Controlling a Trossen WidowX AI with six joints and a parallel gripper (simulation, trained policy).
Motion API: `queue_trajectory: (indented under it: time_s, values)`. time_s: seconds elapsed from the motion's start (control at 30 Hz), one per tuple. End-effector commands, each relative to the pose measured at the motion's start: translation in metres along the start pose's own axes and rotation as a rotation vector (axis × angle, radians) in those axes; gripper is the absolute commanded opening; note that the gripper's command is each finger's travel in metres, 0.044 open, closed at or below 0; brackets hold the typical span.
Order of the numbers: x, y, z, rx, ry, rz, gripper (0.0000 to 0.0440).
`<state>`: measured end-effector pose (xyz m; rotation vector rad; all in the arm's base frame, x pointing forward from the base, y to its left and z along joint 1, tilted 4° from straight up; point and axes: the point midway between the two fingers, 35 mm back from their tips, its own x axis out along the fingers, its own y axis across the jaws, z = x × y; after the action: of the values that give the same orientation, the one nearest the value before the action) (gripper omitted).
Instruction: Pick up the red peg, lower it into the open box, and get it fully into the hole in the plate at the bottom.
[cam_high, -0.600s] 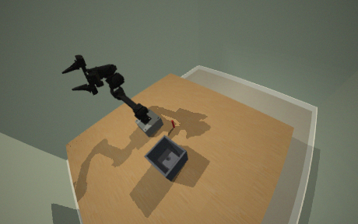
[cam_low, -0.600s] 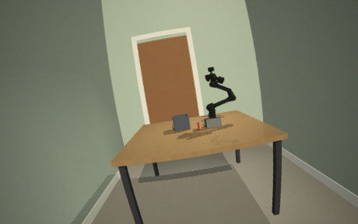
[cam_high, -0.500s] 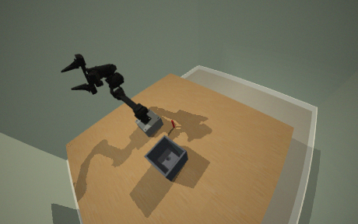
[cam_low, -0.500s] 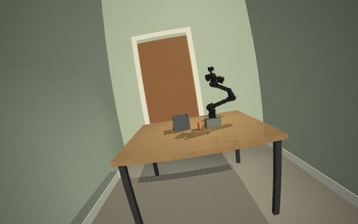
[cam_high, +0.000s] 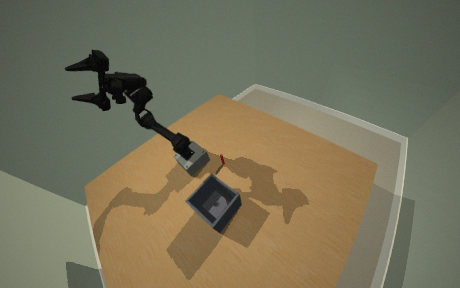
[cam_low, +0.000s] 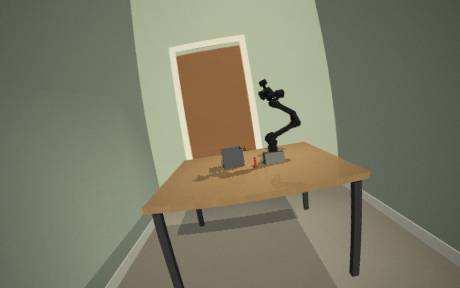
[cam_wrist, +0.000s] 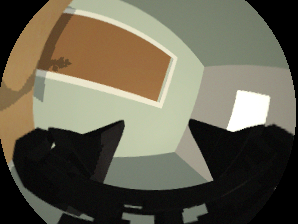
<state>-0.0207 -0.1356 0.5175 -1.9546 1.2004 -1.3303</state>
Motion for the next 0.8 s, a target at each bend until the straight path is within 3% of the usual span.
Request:
queue_trajectory:
  time_s: [0.0,0.33,0.77]
  values:
    - [0.004,-0.024,0.018,-0.075,-0.071,-0.089,0.0440]
    - [-0.001,-0.072,0.073,-0.271,-0.238,-0.299,0.0440]
    - [-0.032,-0.111,0.147,-0.528,-0.437,-0.562,0.0440]
